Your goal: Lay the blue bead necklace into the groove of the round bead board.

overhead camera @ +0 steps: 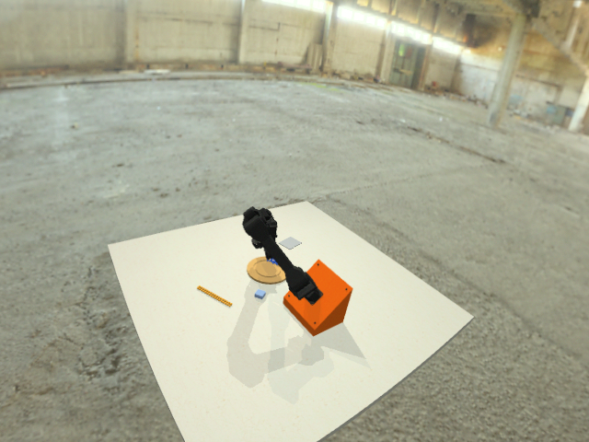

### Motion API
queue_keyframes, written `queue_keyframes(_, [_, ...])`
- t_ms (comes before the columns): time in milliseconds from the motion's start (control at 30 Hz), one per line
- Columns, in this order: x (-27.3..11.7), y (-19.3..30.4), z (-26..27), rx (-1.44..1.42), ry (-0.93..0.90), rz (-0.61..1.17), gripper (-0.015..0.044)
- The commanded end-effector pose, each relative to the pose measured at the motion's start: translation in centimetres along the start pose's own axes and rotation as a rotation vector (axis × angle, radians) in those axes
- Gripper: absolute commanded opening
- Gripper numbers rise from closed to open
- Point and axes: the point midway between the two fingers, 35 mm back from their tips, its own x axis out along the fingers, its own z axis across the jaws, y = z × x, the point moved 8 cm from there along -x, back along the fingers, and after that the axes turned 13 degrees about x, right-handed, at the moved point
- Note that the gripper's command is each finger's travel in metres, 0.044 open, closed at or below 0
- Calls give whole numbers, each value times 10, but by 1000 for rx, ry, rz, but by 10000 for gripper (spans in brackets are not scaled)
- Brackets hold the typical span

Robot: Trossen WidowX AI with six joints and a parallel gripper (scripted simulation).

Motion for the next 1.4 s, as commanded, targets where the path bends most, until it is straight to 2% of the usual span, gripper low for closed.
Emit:
queue_keyframes(0, [5, 1, 2, 7, -15, 1, 0])
queue_keyframes(1233, [5, 1, 2, 7, -15, 1, 0])
queue_keyframes(1367, [2, 0, 1, 1, -6, 0, 105])
